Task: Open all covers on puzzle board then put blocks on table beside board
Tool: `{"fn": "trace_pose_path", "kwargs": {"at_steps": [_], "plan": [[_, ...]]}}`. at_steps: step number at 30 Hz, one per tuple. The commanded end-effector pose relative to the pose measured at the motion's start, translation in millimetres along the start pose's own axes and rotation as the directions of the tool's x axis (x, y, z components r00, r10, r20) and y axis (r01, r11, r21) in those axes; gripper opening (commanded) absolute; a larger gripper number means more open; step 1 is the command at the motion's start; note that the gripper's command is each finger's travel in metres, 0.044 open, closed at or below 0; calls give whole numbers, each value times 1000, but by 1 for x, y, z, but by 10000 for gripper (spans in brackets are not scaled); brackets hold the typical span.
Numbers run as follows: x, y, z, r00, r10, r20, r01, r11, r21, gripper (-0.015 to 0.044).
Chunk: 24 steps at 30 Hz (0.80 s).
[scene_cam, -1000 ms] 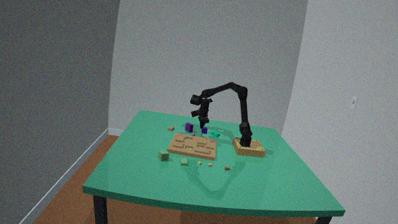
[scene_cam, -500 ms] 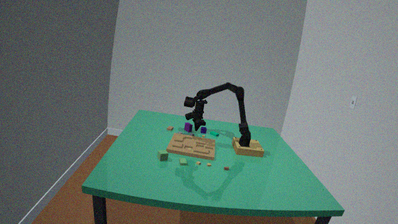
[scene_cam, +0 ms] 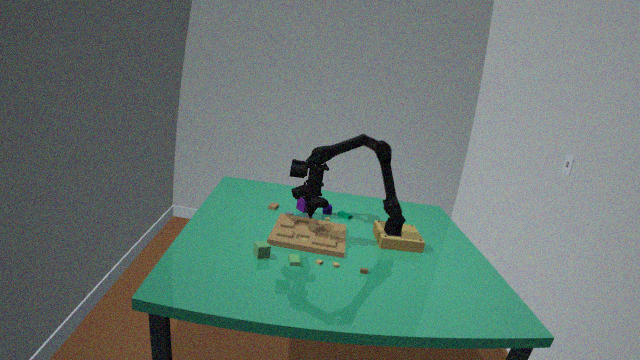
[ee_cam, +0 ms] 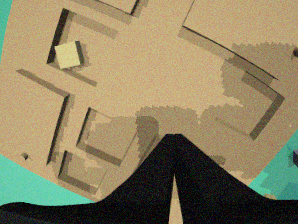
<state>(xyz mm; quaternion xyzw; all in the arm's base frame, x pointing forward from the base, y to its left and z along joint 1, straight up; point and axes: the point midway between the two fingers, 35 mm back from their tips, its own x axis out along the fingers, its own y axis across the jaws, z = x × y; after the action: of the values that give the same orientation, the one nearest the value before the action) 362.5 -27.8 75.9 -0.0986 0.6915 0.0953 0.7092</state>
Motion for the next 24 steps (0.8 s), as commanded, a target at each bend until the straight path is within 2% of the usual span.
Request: {"fn": "trace_pose_path", "kwargs": {"at_steps": [1, 13, 18, 24], "plan": [[0, 17, 10, 1000, 2, 1, -2, 1000, -24, 0], [-1, 80, 38, 1000, 10, 10, -9, 993, -119, 0], [1, 85, 41, 1000, 11, 11, -9, 992, -125, 0], [23, 85, 42, 1000, 11, 11, -9, 992, -125, 0]]}}
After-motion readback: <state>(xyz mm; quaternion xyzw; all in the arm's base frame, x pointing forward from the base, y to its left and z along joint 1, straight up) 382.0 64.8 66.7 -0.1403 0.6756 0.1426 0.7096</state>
